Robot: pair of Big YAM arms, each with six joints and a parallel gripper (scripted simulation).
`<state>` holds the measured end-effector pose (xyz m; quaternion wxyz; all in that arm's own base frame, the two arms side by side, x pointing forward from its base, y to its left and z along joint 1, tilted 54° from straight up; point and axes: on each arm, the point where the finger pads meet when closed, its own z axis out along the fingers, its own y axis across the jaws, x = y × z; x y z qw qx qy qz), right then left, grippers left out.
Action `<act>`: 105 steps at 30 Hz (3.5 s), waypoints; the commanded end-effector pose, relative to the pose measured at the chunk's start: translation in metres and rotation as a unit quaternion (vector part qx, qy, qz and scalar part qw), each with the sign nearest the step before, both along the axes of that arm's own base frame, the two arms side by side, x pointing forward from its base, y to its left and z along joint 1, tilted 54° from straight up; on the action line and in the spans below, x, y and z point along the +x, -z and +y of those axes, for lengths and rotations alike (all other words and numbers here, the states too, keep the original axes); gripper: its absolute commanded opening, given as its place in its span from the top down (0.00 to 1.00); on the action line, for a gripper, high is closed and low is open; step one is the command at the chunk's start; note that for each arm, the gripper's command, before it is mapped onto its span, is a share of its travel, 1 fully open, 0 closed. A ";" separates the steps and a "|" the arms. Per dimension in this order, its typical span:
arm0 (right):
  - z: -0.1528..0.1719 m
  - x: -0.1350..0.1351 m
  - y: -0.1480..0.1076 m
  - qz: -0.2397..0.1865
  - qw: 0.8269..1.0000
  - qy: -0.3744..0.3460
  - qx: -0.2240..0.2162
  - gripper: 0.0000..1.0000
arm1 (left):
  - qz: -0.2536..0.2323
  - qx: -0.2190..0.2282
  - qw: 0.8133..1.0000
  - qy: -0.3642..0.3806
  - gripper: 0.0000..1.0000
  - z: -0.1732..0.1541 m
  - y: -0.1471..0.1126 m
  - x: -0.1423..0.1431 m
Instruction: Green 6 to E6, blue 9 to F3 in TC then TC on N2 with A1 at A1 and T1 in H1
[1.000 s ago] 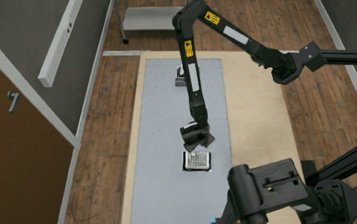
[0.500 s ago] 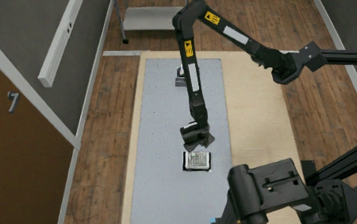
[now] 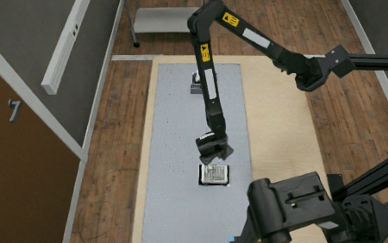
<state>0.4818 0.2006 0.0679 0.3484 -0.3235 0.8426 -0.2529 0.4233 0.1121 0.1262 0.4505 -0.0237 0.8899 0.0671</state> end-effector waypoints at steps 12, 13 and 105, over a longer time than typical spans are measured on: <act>-0.012 0.004 0.016 0.009 1.000 0.015 -0.006 0.91 | -0.001 0.002 1.000 0.002 0.00 0.000 0.000 0.000; -0.008 0.005 0.013 0.005 1.000 0.011 -0.003 0.91 | -0.001 0.002 1.000 0.002 0.00 0.000 0.000 0.000; -0.010 0.022 0.026 0.009 1.000 0.004 -0.006 0.91 | -0.001 0.002 1.000 0.002 0.00 0.000 0.000 0.000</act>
